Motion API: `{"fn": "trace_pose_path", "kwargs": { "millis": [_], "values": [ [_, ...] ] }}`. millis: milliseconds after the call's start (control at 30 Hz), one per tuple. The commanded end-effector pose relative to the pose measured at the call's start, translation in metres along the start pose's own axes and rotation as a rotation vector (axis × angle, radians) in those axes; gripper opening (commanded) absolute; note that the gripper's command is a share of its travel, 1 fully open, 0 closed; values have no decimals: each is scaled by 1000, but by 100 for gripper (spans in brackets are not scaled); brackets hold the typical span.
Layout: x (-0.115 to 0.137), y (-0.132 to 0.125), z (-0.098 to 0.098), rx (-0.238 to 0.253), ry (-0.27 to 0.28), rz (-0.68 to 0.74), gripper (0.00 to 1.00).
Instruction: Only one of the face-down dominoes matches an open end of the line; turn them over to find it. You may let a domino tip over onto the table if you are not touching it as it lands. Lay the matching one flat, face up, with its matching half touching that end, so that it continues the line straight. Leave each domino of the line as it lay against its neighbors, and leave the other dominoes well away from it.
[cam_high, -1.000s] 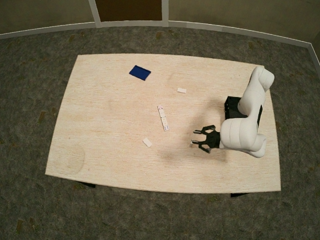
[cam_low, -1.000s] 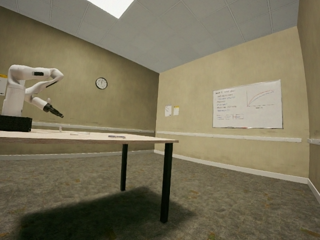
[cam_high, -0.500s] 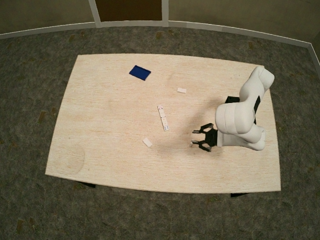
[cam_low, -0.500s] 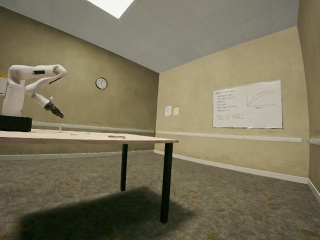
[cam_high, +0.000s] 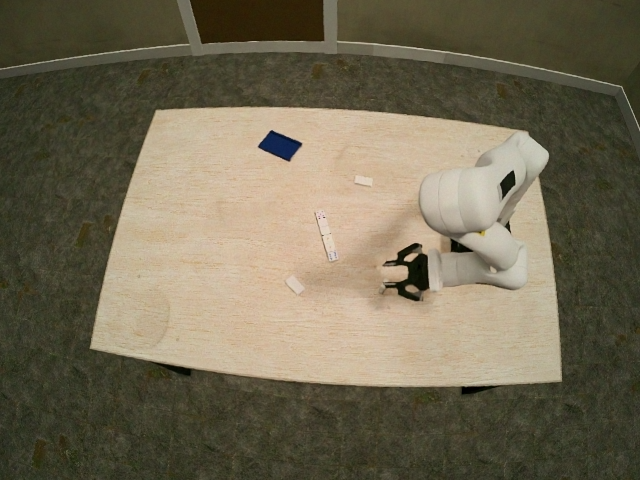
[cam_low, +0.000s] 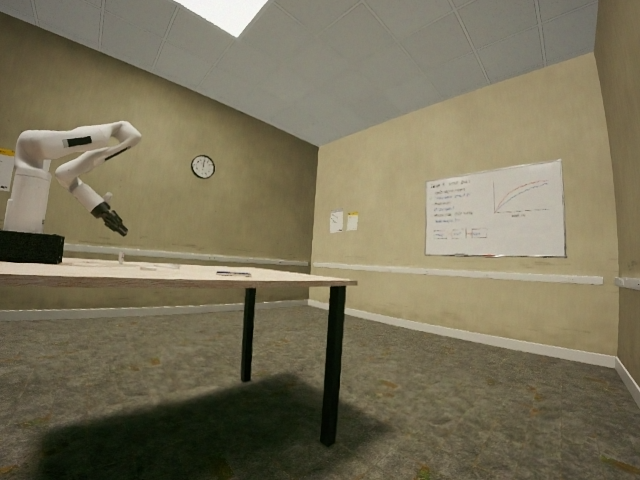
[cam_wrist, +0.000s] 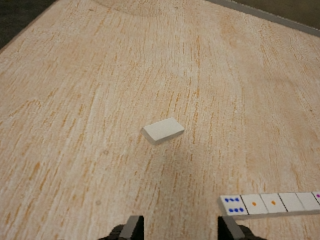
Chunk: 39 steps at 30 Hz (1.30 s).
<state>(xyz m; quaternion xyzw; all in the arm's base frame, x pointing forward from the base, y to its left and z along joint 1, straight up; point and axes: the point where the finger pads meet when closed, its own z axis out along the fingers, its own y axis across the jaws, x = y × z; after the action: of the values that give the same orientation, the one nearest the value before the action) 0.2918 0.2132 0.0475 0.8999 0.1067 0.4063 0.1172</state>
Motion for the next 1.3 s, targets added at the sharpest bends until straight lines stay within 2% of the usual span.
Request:
{"fn": "trace_pose_path", "kwargs": {
  "millis": [0,1267],
  "values": [
    [1,0,0,16,-23,-23,48],
    [6,-1,2,192,-233,-262,48]
  ]
}}
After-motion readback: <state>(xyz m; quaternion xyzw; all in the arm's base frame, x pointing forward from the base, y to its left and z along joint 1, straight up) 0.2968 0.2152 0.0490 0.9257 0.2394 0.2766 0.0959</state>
